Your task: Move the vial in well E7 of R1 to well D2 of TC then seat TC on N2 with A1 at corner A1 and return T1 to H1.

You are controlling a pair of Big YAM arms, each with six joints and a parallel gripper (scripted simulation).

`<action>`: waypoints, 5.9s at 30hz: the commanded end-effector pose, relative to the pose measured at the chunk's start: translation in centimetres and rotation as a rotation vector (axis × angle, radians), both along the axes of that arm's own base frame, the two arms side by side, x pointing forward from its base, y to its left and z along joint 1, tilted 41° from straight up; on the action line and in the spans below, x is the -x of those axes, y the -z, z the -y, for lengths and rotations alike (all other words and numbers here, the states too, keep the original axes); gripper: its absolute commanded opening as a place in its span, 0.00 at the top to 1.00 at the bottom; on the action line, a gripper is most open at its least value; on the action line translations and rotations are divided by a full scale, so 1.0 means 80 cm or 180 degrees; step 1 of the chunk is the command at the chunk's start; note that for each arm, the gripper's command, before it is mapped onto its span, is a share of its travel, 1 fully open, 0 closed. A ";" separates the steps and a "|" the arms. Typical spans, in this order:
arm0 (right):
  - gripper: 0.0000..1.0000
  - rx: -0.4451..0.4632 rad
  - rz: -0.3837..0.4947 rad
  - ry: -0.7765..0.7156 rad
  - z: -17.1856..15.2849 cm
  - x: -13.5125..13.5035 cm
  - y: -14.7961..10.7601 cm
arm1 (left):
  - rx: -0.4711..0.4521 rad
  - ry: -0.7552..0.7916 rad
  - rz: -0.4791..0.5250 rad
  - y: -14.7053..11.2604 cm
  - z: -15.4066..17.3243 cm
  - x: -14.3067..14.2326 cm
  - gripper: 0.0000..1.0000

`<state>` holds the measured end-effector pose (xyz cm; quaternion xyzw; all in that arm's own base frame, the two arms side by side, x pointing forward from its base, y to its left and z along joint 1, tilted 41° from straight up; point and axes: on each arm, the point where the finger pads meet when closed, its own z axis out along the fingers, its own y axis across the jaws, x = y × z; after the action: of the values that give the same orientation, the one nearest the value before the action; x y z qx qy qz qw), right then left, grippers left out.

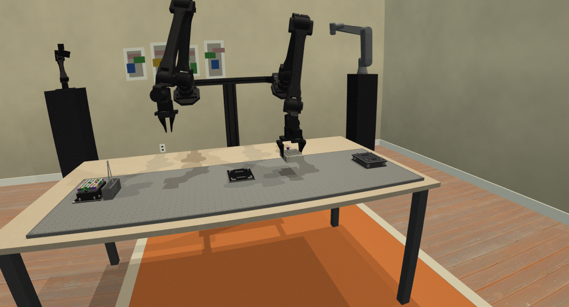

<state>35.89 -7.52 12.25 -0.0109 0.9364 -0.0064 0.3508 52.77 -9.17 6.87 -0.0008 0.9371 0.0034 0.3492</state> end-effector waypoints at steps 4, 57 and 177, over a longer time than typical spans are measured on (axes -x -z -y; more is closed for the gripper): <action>0.76 0.0001 0.0052 0.0026 0.002 -0.006 -0.010 | -0.0019 0.0024 0.0110 -0.019 -0.015 -0.004 1.00; 0.76 0.0001 0.0052 0.0026 0.002 -0.006 -0.010 | -0.0037 0.0037 0.0090 -0.024 -0.109 -0.008 1.00; 0.76 0.0001 0.0052 0.0026 0.002 -0.006 -0.010 | -0.0039 0.0015 0.0016 -0.024 -0.337 -0.021 1.00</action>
<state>35.89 -7.52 12.25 -0.0109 0.9364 -0.0064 0.3508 54.05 16.68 8.40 -0.0003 0.9365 0.0036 0.3507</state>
